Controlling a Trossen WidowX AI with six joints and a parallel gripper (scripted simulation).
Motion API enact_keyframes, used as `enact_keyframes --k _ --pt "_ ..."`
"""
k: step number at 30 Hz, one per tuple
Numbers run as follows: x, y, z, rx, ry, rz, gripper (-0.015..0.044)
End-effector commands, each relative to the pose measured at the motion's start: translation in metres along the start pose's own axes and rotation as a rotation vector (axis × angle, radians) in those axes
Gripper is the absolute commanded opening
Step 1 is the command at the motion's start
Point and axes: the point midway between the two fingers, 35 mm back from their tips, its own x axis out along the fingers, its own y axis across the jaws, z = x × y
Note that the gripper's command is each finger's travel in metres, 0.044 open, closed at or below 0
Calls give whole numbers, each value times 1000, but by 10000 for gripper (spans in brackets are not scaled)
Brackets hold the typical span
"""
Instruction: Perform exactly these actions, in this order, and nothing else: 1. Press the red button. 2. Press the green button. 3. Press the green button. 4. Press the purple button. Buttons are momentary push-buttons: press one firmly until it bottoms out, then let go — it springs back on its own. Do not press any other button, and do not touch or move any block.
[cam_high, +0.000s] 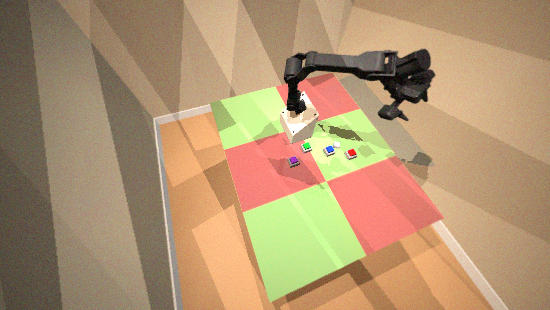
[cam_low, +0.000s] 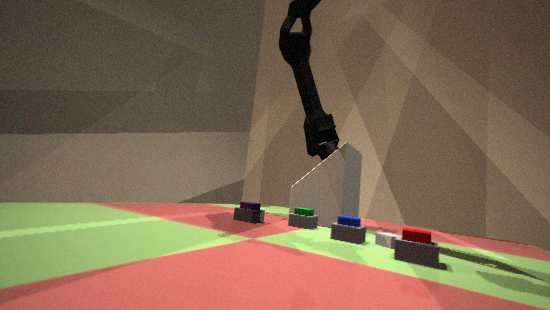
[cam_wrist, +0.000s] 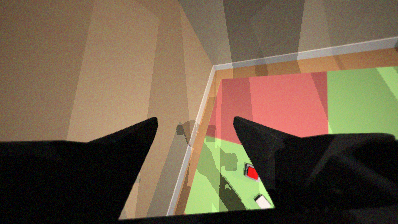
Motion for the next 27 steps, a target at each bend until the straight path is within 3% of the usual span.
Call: enact_keyframes --k 1,7,13,18,23,27 --pt "48 -32 -48 30 170 -147 400" --pt "97 -89 -129 78 430 -391 400" --pt "117 -149 -215 103 686 -659 400" --pt "117 -154 -221 103 706 -681 400" --pt "150 -186 -258 103 706 -684 269" --pt "151 -188 -260 103 706 -684 164"
